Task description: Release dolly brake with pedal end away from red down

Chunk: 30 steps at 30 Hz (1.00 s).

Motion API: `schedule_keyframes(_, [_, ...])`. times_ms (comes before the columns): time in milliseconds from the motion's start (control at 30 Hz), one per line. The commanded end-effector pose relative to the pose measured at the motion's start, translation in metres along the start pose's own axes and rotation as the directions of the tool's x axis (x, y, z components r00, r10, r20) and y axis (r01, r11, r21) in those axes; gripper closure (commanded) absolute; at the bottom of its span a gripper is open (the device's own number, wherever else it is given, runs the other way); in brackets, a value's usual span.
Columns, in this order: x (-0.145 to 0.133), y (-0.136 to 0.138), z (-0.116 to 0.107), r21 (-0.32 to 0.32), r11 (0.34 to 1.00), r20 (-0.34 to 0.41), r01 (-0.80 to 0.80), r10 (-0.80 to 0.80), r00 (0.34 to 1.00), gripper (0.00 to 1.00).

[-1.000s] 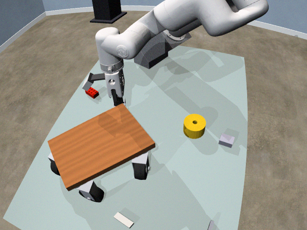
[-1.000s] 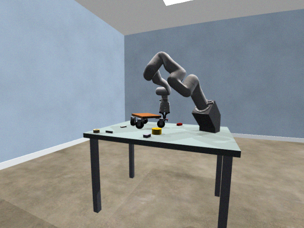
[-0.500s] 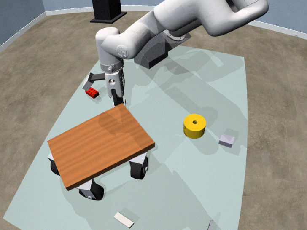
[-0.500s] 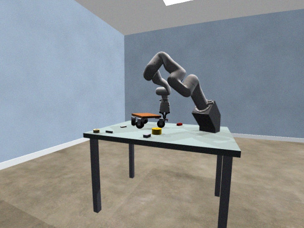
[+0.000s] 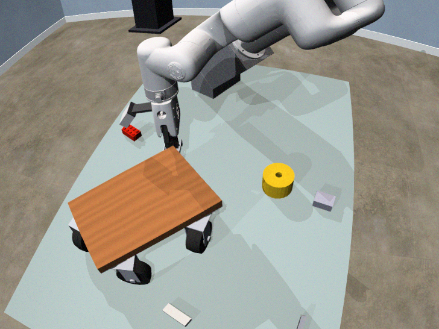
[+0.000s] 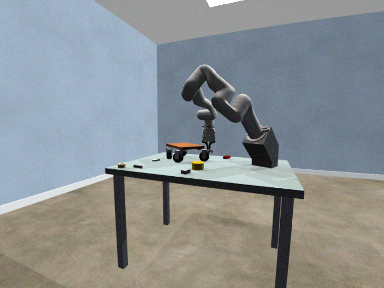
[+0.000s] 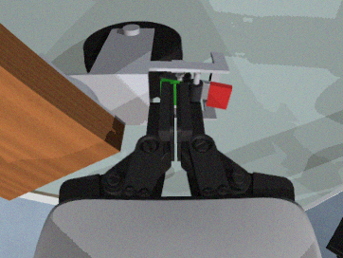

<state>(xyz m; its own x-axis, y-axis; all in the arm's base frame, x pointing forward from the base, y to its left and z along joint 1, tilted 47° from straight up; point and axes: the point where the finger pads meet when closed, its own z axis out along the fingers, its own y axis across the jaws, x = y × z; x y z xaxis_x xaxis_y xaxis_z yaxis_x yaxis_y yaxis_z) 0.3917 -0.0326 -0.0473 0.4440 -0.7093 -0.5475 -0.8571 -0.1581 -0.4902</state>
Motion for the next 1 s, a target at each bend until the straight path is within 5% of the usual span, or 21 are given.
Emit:
schedule_keyframes(0, [0.004, -0.004, -0.019, 0.007, 1.000, -0.012, 0.006, -0.006, 1.000, 1.00])
schedule_keyframes(367, [0.003, -0.004, -0.066, 0.007, 1.000, -0.012, 0.006, -0.006, 1.000, 1.00])
schedule_keyframes(967, [0.003, -0.004, -0.073, 0.007, 1.000, -0.012, 0.006, -0.006, 1.000, 1.00])
